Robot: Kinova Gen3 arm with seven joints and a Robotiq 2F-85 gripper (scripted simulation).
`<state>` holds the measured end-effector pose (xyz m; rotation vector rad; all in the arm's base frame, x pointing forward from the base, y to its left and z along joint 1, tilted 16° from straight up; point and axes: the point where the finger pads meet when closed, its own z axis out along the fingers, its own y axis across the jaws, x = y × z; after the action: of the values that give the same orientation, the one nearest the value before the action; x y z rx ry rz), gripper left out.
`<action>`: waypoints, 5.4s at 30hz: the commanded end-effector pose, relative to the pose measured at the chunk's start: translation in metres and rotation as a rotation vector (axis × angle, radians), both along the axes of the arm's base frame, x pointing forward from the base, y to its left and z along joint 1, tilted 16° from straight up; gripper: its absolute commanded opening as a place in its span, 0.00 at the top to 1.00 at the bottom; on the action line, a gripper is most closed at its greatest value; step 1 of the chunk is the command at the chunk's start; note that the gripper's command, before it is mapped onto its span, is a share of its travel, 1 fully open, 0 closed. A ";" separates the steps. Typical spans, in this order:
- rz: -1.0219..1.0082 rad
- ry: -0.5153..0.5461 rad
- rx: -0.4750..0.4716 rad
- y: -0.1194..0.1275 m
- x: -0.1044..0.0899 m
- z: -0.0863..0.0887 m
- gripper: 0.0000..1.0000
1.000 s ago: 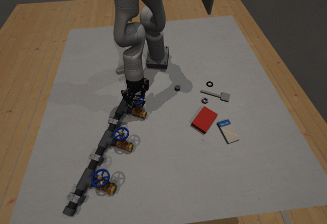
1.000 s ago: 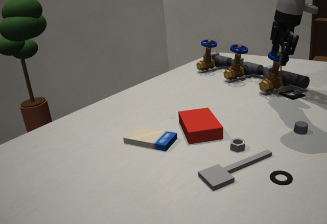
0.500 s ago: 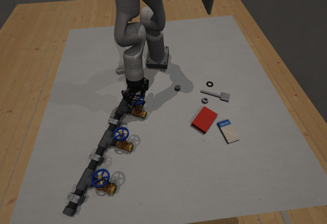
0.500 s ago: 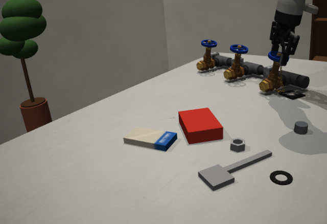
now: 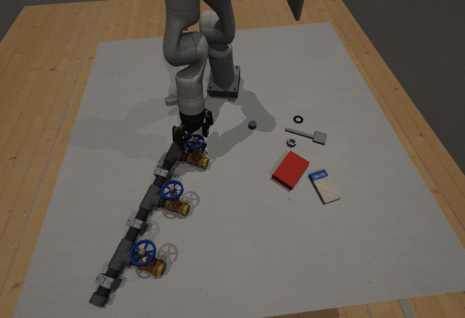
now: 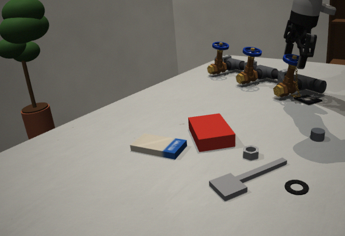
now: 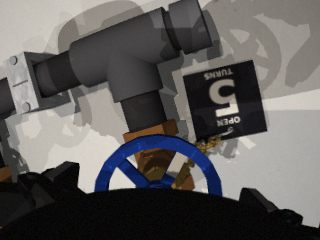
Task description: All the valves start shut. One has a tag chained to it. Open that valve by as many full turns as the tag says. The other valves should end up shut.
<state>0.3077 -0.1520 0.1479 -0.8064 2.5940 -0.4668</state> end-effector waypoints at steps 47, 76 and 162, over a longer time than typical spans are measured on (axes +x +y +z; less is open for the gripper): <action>-0.198 -0.046 0.101 0.000 0.000 0.000 0.00; -0.865 -0.198 0.445 0.000 0.000 0.000 0.00; -2.580 -0.586 1.332 0.000 0.000 0.000 0.00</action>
<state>0.3079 -0.1518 0.1481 2.5201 1.0462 0.4853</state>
